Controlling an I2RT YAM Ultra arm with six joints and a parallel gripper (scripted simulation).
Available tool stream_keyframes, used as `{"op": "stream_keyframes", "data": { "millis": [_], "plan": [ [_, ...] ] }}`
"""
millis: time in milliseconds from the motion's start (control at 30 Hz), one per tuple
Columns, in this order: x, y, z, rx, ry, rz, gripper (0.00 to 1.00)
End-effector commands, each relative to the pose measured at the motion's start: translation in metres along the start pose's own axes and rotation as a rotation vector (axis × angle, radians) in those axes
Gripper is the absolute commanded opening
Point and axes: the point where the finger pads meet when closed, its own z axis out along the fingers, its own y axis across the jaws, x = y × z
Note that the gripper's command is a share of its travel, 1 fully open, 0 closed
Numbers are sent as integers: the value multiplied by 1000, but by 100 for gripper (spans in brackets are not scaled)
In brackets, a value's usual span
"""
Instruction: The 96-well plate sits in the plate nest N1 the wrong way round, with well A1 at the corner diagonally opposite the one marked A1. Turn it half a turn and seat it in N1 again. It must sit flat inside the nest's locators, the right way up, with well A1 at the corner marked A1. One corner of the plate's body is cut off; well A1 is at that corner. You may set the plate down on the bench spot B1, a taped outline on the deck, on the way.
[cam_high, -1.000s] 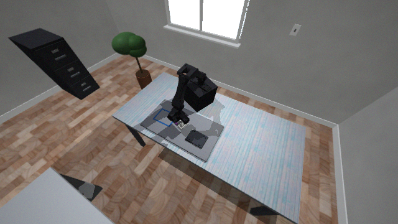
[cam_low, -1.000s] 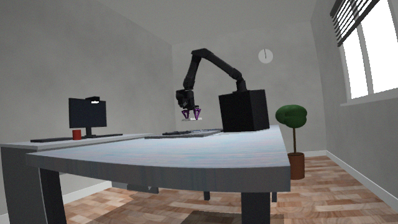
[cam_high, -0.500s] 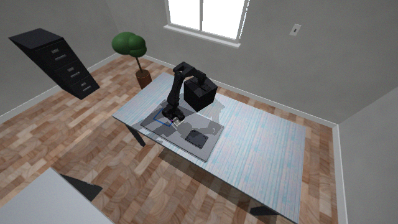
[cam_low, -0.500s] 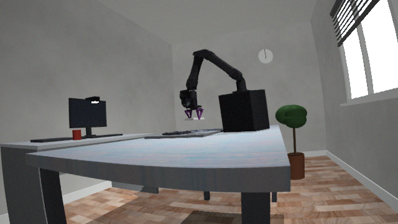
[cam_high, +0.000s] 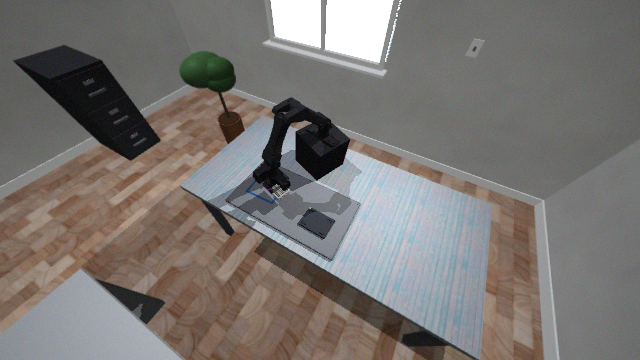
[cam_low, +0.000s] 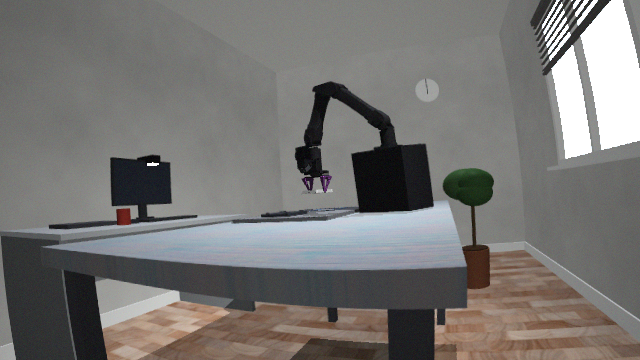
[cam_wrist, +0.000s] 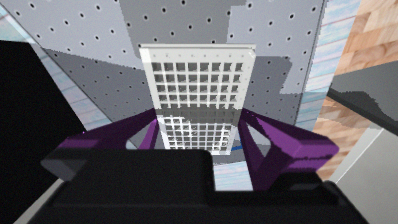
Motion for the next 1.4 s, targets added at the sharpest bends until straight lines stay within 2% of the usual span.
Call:
{"op": "stream_keyframes", "data": {
  "millis": [0, 67, 1133, 1367],
  "plan": [
    [7, -6, -5, 13, -5, -22, 0],
    [7, -6, -5, 13, -5, -22, 0],
    [107, -22, -2, 13, -2, -22, 0],
    [107, -22, -2, 13, -2, -22, 0]
  ]
}}
